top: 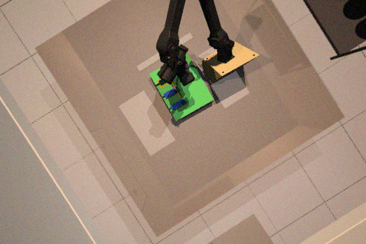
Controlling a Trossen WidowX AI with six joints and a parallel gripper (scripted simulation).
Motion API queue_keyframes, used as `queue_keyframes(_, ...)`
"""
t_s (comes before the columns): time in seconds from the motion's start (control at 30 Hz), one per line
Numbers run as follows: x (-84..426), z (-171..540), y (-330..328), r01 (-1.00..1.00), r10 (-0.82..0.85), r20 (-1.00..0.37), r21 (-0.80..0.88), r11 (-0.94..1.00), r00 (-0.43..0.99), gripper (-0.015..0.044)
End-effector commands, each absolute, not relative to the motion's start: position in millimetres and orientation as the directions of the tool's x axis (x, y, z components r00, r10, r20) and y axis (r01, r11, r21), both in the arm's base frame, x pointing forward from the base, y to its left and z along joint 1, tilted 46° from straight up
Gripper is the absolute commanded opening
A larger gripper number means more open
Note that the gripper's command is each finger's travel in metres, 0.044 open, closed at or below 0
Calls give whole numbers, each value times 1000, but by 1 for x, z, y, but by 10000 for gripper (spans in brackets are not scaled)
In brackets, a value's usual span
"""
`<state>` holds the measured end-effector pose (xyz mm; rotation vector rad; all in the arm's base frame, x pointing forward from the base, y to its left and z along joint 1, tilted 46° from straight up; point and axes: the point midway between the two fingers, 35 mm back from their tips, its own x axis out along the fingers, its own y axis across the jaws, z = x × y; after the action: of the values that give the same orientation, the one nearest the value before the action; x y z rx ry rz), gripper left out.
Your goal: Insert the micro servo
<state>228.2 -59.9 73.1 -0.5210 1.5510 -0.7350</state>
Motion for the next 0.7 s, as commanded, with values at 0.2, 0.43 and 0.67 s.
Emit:
queue_keyframes(0.2, 242, 75, -62, 123, -708, -697, -717, 686, -115, 0)
queue_keyframes(0.43, 270, 75, -67, 124, -708, -697, -717, 686, -114, 0)
queue_keyframes(0.67, 297, 76, -72, 125, -708, -697, -717, 686, -113, 0)
